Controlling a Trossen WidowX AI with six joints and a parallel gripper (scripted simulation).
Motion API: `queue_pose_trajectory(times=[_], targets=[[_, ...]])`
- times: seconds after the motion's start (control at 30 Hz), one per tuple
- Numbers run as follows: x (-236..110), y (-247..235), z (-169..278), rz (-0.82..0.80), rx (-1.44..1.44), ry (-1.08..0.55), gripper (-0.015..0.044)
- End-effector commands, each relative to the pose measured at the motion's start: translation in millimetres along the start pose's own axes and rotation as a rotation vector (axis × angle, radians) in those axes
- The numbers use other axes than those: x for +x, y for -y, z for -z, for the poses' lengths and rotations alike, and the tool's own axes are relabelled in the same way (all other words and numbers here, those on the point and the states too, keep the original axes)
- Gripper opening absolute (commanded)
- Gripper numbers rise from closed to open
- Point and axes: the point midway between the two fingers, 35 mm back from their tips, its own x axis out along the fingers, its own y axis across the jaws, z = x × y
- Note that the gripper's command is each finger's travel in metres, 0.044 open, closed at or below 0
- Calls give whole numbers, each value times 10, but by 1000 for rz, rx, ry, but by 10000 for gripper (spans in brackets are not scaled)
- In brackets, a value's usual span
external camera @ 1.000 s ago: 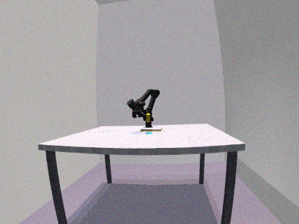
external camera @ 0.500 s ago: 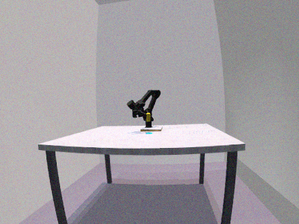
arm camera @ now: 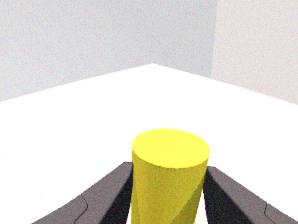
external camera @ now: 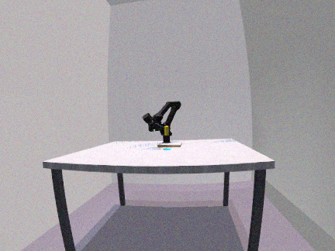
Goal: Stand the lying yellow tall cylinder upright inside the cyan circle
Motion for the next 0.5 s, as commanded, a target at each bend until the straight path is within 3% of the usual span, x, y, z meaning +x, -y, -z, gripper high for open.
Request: queue_pose_trajectory(times=[0.0, 0.47], targets=[[-28, -40, -5, -6, -25, 24, 105], [-54, -71, -3, -10, -42, 45, 105]])
